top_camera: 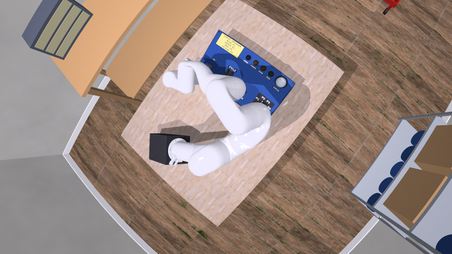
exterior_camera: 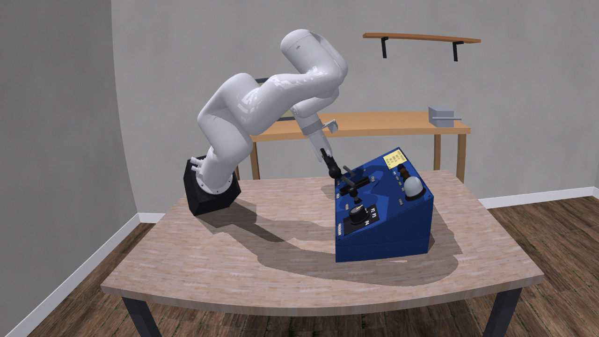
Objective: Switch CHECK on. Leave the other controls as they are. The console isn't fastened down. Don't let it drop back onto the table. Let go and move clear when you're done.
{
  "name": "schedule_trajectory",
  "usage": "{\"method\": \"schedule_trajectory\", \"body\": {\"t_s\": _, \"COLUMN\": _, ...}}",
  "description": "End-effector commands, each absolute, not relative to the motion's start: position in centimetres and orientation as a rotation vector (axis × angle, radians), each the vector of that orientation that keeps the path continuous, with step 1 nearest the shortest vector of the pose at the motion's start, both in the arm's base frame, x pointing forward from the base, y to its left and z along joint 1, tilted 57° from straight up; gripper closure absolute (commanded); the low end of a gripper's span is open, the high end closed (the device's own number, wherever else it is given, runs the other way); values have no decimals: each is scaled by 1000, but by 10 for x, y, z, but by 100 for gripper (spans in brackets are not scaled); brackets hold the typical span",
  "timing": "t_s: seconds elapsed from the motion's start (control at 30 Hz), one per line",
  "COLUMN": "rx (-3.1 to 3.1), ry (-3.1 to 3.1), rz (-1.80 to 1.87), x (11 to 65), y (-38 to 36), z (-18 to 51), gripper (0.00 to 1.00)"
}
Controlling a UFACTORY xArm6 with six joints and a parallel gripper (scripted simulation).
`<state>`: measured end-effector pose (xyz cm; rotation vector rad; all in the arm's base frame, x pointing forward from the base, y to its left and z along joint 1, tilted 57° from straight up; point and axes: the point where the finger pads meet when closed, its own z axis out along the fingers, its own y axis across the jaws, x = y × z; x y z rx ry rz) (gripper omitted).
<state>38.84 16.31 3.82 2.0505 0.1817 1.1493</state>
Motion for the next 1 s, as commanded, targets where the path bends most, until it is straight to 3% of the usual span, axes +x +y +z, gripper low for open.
{"method": "schedule_trajectory", "body": {"t_s": 0.0, "rx": 2052, "ry": 182, "rz": 1152, "x": 389, "y": 165, "z": 39, "gripper": 100}}
{"method": "schedule_trajectory", "body": {"t_s": 0.97, "rx": 2052, "ry": 182, "rz": 1152, "x": 399, "y": 172, "z": 50, "gripper": 100}}
